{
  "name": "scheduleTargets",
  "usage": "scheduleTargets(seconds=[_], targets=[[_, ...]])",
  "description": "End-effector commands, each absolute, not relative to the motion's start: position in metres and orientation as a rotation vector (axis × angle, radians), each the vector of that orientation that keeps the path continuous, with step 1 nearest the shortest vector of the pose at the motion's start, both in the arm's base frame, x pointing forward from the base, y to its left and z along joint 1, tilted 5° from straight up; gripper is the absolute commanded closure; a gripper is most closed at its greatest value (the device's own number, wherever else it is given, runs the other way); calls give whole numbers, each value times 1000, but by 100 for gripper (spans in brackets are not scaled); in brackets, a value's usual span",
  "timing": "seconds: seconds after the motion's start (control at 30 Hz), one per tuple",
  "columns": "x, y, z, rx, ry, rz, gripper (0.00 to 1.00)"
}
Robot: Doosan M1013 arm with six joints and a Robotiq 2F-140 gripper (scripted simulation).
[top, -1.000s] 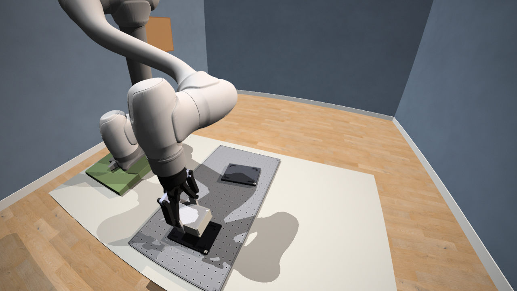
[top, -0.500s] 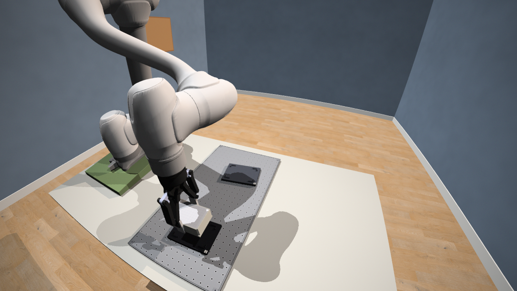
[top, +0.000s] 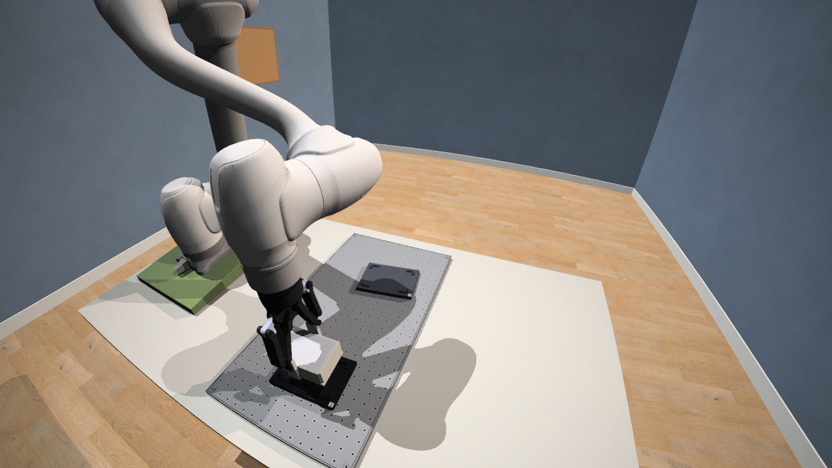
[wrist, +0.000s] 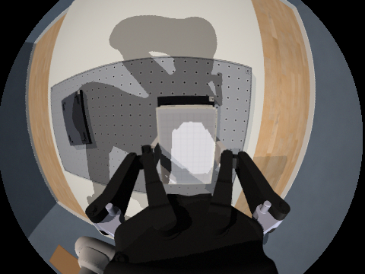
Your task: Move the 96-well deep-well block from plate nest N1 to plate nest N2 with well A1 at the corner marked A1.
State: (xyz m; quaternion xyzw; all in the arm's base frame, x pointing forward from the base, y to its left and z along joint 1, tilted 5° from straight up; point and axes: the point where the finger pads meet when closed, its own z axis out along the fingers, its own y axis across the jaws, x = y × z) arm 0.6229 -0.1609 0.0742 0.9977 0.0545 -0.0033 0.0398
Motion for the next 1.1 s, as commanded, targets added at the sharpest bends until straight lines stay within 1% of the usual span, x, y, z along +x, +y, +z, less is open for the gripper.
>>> scheduleTargets(seconds=[0.0, 0.8, 1.07], targets=[[623, -161, 71, 3058, 167, -10, 100], [623, -164, 35, 3058, 167, -10, 100], [623, -164, 35, 3058, 167, -10, 100]])
